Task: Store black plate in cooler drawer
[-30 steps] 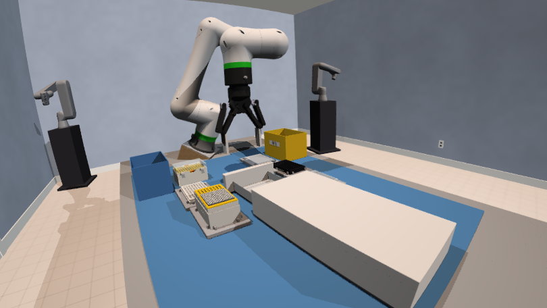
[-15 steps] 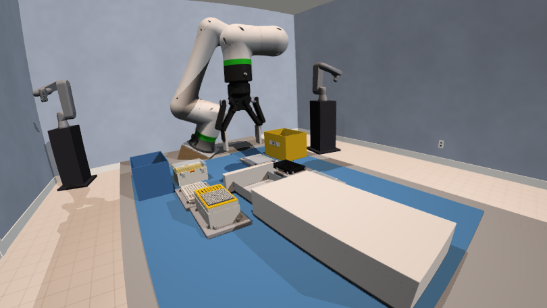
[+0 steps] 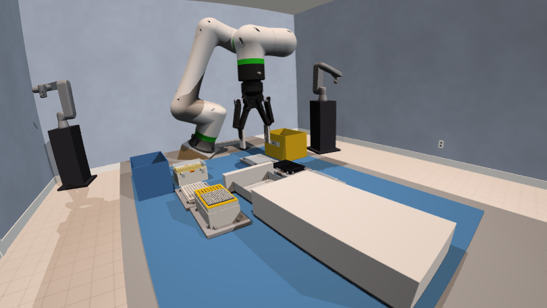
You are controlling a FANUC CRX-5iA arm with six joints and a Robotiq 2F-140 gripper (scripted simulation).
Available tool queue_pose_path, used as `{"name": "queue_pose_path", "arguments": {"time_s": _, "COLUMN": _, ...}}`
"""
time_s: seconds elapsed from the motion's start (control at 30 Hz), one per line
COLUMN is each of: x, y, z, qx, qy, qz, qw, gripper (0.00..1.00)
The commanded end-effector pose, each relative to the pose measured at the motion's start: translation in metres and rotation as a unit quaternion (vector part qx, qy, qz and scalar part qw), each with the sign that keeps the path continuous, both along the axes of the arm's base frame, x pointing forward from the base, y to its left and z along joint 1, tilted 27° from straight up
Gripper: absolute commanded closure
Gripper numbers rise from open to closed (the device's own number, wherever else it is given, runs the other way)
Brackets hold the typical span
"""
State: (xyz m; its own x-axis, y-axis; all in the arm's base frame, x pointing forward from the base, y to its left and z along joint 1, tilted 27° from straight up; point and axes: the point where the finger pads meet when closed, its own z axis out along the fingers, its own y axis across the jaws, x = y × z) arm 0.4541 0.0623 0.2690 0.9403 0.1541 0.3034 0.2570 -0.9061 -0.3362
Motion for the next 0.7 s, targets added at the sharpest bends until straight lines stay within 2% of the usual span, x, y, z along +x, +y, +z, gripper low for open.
{"name": "queue_pose_path", "arguments": {"time_s": 0.0, "x": -0.001, "y": 0.003, "z": 0.002, "qx": 0.000, "qy": 0.000, "qz": 0.000, "qw": 1.000, "gripper": 0.34}}
{"name": "queue_pose_path", "arguments": {"time_s": 0.67, "x": -0.020, "y": 0.067, "z": 0.028, "qx": 0.000, "qy": 0.000, "qz": 0.000, "qw": 1.000, "gripper": 0.34}}
